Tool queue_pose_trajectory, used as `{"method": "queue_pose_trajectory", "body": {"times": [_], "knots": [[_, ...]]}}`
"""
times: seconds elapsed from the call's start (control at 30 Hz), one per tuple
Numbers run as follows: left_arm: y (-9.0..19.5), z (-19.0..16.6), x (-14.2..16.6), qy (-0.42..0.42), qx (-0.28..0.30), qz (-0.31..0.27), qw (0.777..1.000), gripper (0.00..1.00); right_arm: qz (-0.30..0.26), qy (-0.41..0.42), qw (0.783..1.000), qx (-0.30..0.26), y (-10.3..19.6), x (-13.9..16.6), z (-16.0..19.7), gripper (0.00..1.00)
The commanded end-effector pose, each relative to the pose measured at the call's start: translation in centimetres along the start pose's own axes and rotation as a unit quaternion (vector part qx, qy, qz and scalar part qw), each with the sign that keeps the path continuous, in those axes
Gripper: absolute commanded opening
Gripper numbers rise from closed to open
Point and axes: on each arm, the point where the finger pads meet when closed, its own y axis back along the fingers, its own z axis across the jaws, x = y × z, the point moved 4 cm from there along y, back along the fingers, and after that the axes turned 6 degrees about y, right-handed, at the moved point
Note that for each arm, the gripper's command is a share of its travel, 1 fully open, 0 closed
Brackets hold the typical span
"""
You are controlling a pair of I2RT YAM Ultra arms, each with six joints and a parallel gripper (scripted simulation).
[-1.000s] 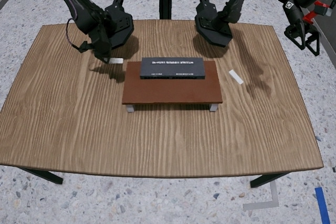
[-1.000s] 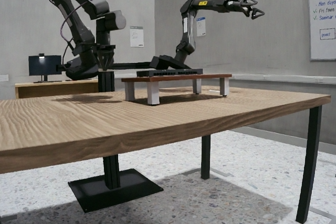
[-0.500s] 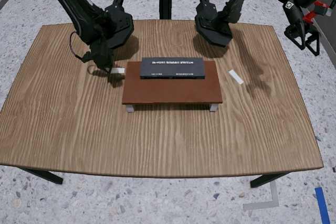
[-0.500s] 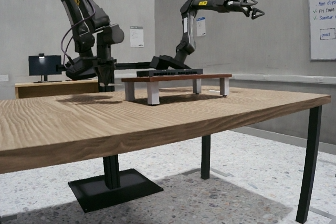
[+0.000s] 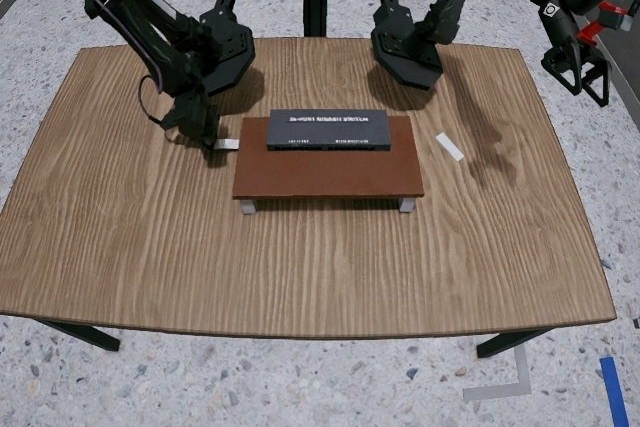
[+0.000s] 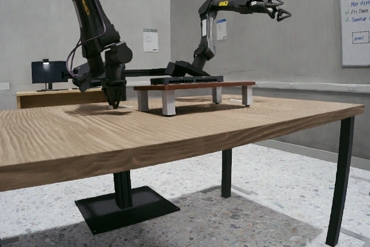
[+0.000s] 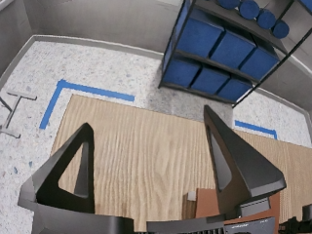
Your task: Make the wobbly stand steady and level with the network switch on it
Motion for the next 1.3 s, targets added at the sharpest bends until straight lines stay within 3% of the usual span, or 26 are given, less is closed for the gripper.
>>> {"method": "queue_pose_trajectory", "body": {"times": [0.0,0.17,0.23,0.43,0.83,1.13,1.17,1.27], "knots": [[0.7,-0.6,-0.5,-0.003,0.009,-0.005,1.0,1.0,-0.002,0.002,1.0,-0.01,-1.0,0.0,-0.4,0.0],[0.7,-0.6,-0.5,-0.003,0.009,-0.005,1.0,1.0,-0.006,0.007,1.0,-0.01,-0.9,0.2,-0.3,0.0],[0.7,-0.6,-0.5,-0.003,0.009,-0.005,1.0,1.0,-0.004,0.008,1.0,0.009,-1.1,0.5,-1.8,0.0],[0.7,-0.6,-0.5,-0.003,0.009,-0.005,1.0,1.0,-0.007,-0.003,1.0,-0.015,-0.6,0.1,0.1,0.0],[0.7,-0.6,-0.5,-0.003,0.009,-0.005,1.0,1.0,0.003,0.007,1.0,0.005,-1.9,0.5,-1.5,0.0],[0.7,-0.6,-0.5,-0.003,0.009,-0.005,1.0,1.0,-0.006,-0.007,1.0,-0.011,-2.2,-0.2,0.2,0.0],[0.7,-0.6,-0.5,-0.003,0.009,-0.005,1.0,1.0,-0.006,0.007,1.0,-0.009,-1.6,0.3,-0.8,0.42],[0.7,-0.6,-0.5,-0.003,0.009,-0.005,1.0,1.0,-0.005,0.009,1.0,0.003,-1.8,0.3,-1.3,0.42]]}}
